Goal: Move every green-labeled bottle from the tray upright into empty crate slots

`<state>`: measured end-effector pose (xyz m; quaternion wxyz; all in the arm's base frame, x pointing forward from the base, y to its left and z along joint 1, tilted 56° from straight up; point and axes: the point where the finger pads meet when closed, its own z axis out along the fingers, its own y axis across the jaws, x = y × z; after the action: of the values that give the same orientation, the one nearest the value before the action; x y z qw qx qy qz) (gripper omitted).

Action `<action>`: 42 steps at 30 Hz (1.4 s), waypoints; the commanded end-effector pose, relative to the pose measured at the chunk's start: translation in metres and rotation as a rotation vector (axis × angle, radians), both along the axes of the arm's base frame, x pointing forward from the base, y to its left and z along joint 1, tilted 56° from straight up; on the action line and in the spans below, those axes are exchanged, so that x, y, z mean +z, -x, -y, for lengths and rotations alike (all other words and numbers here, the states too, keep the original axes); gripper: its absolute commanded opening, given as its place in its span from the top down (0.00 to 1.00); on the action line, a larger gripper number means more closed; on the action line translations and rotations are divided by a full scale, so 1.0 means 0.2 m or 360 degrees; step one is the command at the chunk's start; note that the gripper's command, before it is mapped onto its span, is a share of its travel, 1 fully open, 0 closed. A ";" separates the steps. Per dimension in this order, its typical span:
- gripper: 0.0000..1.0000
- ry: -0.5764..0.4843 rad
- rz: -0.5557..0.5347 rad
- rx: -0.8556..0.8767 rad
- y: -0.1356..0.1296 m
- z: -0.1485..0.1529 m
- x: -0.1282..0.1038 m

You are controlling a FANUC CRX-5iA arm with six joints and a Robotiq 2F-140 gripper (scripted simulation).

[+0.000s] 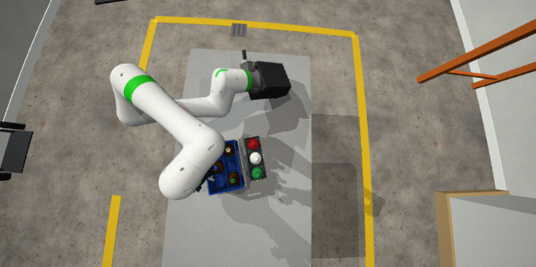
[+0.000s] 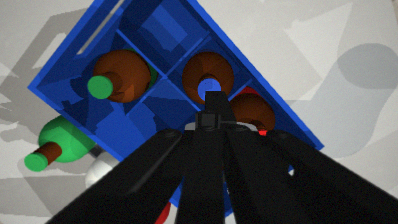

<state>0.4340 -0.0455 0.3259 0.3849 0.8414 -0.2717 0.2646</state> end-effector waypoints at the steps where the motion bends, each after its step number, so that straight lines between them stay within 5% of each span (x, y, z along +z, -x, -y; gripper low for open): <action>1: 0.90 0.0000 0.0001 0.0002 0.00 0.00 0.00; 11: 0.90 0.0000 0.0002 0.0002 -0.01 -0.02 -0.01; 25: 0.90 -0.0005 0.0008 0.0008 -0.24 -0.41 -0.42; 42: 0.90 -0.0007 0.0014 -0.0007 -0.35 -0.74 -0.90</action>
<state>0.4990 0.0893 0.1653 0.3823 0.8411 -0.2744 0.2665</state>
